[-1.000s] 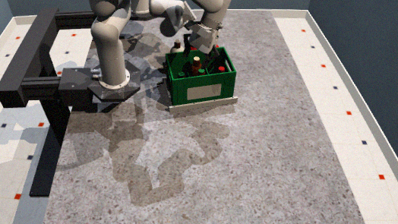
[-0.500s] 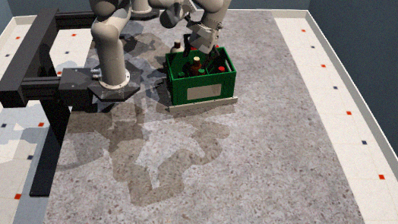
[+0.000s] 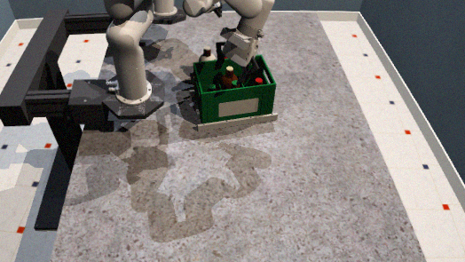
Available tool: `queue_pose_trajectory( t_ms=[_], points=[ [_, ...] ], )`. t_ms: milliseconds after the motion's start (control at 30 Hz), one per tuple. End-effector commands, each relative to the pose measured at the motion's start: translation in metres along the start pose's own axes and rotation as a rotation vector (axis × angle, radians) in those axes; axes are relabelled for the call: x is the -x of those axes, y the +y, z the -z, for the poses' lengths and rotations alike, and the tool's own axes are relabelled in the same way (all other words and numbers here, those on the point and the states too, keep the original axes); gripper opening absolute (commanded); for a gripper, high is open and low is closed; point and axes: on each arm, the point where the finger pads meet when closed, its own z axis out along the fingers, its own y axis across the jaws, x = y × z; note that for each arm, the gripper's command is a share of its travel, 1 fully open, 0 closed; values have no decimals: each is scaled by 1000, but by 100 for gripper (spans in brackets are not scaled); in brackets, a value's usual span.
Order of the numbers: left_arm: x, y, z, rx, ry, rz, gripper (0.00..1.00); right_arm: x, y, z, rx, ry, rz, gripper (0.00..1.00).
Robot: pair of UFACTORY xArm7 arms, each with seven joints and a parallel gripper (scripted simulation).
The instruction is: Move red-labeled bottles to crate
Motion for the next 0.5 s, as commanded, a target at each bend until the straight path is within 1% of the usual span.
queue_pose_trajectory(
  t_ms=[0,33,133,300,367,400,433,467],
  points=[
    [-4,37,38,198,-28,-118,100,-8,-10,1,12,-13,16,100],
    [-4,45,45,240,-34,-144,100,-11,-14,1,17,-16,23,100],
    [-7,73,72,389,-54,-237,100,-22,-24,0,32,-30,44,100],
    [-10,114,112,606,-85,-373,100,-46,-45,-1,58,-61,88,100],
    [-10,114,112,606,-85,-373,100,-46,-45,-1,58,-61,88,100],
    [-12,133,129,702,-99,-433,100,-52,-50,-2,63,-68,98,100],
    [-13,143,139,758,-107,-467,100,-58,-54,-2,68,-76,108,100],
    [-13,147,143,777,-109,-479,100,-65,-59,-3,73,-85,118,100]
  ],
)
